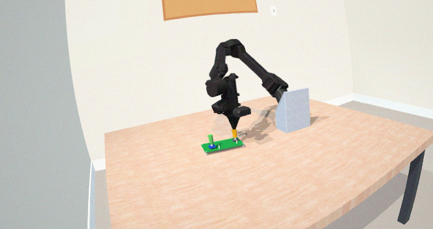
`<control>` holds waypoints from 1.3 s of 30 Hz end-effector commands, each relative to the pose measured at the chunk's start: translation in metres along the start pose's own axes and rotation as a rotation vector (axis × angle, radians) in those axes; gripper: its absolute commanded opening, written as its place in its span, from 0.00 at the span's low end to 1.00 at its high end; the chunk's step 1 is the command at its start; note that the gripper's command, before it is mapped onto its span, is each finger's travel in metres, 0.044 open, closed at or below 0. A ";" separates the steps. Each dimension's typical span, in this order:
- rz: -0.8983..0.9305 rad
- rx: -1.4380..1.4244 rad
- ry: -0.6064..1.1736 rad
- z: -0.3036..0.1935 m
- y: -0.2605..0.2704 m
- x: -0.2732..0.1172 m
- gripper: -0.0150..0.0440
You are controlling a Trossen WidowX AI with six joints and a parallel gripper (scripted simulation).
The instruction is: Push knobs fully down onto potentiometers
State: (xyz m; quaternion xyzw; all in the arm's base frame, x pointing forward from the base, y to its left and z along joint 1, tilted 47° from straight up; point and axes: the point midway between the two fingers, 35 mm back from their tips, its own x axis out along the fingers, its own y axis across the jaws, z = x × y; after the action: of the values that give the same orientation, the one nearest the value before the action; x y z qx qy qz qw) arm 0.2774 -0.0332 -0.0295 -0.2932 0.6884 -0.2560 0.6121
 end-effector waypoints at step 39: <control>-0.005 -0.001 0.003 0.001 -0.001 0.009 0.25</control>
State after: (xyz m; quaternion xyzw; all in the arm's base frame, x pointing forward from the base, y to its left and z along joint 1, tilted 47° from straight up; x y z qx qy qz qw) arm 0.2768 -0.0350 -0.0314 -0.2957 0.6878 -0.2538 0.6124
